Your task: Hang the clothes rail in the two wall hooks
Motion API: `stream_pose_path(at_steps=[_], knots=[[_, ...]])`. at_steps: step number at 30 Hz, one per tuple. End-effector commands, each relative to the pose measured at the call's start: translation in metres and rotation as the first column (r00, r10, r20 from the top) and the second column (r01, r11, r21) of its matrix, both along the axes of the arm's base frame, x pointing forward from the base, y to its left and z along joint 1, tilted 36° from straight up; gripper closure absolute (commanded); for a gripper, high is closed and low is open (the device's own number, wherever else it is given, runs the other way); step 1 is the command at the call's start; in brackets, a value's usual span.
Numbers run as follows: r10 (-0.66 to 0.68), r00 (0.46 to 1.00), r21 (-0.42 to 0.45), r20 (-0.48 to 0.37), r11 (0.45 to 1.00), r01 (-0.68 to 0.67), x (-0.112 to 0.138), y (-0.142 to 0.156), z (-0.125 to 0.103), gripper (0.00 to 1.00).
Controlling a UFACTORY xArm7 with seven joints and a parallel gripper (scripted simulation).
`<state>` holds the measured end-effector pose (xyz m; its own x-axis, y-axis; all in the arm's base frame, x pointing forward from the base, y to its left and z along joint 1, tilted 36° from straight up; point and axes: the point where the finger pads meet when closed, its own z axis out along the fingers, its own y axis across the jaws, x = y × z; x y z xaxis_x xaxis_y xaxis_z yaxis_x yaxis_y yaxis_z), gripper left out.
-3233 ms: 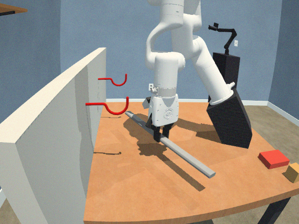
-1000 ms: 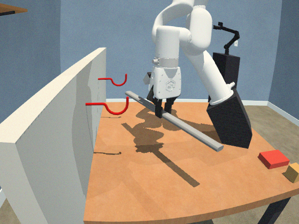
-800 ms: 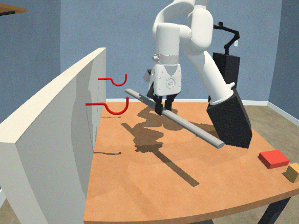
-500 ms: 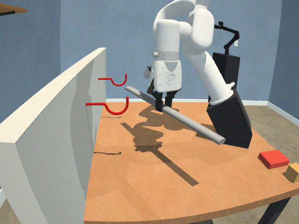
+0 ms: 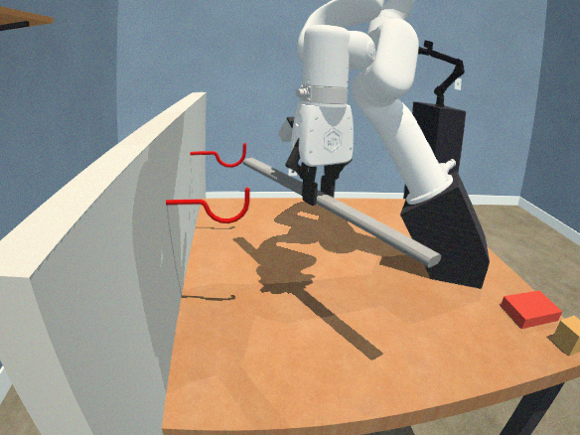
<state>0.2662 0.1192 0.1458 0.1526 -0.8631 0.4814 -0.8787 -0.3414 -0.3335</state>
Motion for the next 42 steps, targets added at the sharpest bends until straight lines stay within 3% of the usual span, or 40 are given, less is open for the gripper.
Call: stream_pose_path(at_steps=[1,42], knots=[[0.003,1.000,0.002,0.003,1.000,-0.003,-0.002,0.004,0.006,1.00],[0.003,1.000,0.002,0.003,1.000,-0.003,-0.030,0.027,0.056,1.00]])
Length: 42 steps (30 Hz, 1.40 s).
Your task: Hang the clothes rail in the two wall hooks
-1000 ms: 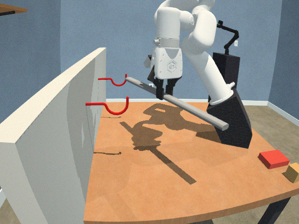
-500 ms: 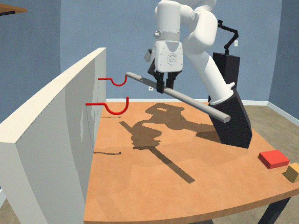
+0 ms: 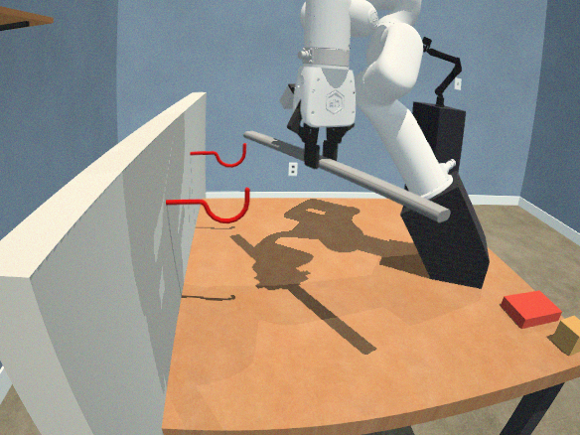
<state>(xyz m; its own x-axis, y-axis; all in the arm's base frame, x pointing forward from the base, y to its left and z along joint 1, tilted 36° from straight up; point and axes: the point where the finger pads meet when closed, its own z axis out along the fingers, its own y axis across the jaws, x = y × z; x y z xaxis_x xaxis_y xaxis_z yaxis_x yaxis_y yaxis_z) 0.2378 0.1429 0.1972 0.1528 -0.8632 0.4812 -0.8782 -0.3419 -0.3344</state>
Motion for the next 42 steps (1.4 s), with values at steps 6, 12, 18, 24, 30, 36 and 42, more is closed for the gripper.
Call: stream_pose_path(at_steps=[6,12,18,24,30,36,42], knots=[[0.002,1.000,0.002,0.002,1.000,-0.002,-0.005,0.005,0.010,1.00],[0.002,1.000,0.002,0.002,1.000,-0.002,-0.010,0.009,0.019,1.00],[0.002,1.000,0.002,0.002,1.000,-0.002,-0.014,0.013,0.027,1.00],[0.002,1.000,0.002,0.002,1.000,-0.002,-0.017,0.015,0.032,1.00],[0.002,1.000,0.002,0.002,1.000,-0.002,-0.019,0.017,0.035,1.00],[0.002,1.000,0.002,0.002,1.000,-0.002,-0.019,0.013,0.036,1.00],[0.002,1.000,0.002,0.002,1.000,-0.002,-0.020,0.005,0.039,1.00]])
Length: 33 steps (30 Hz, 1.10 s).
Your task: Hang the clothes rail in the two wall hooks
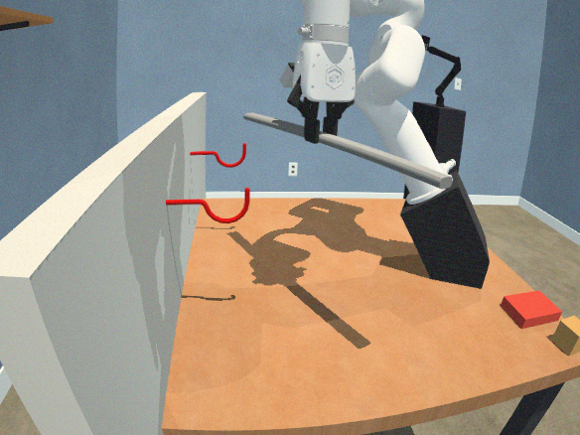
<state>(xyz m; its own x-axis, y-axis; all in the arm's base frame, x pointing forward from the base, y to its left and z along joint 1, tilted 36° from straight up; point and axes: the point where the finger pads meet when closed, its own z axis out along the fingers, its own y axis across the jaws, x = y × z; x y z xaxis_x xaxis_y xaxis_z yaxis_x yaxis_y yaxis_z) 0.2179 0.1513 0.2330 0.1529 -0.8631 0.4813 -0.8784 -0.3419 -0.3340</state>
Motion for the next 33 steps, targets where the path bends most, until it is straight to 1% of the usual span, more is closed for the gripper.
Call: stream_pose_path(at_steps=[1,33], knots=[[0.002,1.000,0.002,0.003,1.000,-0.002,-0.001,-0.005,0.004,1.00],[0.002,1.000,0.002,0.003,1.000,-0.002,-0.010,-0.057,0.023,1.00]])
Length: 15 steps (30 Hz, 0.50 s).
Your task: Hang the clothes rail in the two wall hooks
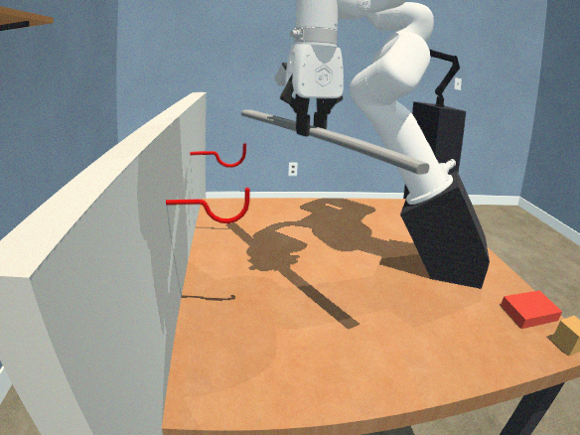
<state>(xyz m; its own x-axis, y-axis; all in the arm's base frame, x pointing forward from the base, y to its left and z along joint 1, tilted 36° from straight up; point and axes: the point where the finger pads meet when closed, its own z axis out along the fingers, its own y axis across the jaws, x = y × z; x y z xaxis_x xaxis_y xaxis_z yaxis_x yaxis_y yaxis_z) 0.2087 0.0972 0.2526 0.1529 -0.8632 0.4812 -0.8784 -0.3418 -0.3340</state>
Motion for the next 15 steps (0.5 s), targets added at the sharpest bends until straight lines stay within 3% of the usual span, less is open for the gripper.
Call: stream_pose_path(at_steps=[1,15], knots=[[0.002,1.000,0.002,0.003,1.000,-0.002,-0.001,-0.005,0.004,1.00],[0.002,1.000,0.001,0.003,1.000,-0.002,-0.005,-0.027,0.012,1.00]])
